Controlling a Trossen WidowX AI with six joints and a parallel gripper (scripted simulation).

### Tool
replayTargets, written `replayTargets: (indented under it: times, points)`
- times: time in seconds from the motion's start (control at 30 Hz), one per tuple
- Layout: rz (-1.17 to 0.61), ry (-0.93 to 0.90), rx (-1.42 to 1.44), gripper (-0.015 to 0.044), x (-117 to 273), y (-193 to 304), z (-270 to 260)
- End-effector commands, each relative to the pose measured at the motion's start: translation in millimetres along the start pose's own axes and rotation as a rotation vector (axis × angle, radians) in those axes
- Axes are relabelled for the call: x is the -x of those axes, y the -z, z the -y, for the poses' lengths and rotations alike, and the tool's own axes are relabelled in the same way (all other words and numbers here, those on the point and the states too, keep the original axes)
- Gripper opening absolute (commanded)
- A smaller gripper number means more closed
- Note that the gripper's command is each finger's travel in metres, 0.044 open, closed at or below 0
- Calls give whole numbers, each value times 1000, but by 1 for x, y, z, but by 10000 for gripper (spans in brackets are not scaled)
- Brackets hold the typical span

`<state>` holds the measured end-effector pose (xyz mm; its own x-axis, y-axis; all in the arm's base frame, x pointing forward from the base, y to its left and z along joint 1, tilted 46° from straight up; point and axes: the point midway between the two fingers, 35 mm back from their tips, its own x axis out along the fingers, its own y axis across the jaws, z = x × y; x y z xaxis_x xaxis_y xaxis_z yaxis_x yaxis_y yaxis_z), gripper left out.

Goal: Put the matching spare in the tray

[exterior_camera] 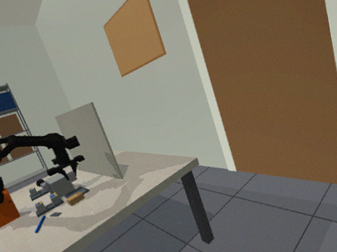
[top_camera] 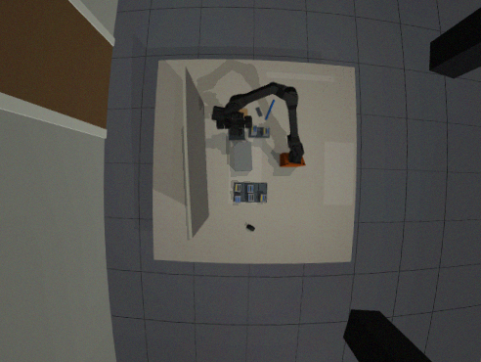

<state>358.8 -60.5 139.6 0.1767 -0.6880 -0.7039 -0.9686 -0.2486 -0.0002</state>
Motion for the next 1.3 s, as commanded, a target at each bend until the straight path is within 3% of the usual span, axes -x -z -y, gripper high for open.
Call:
replayTargets:
  times: [0.0,1.27]
  points:
    - [4,-1,8,0,-4,-2,0]
    - [-3,-1,8,0,-41,0,-4]
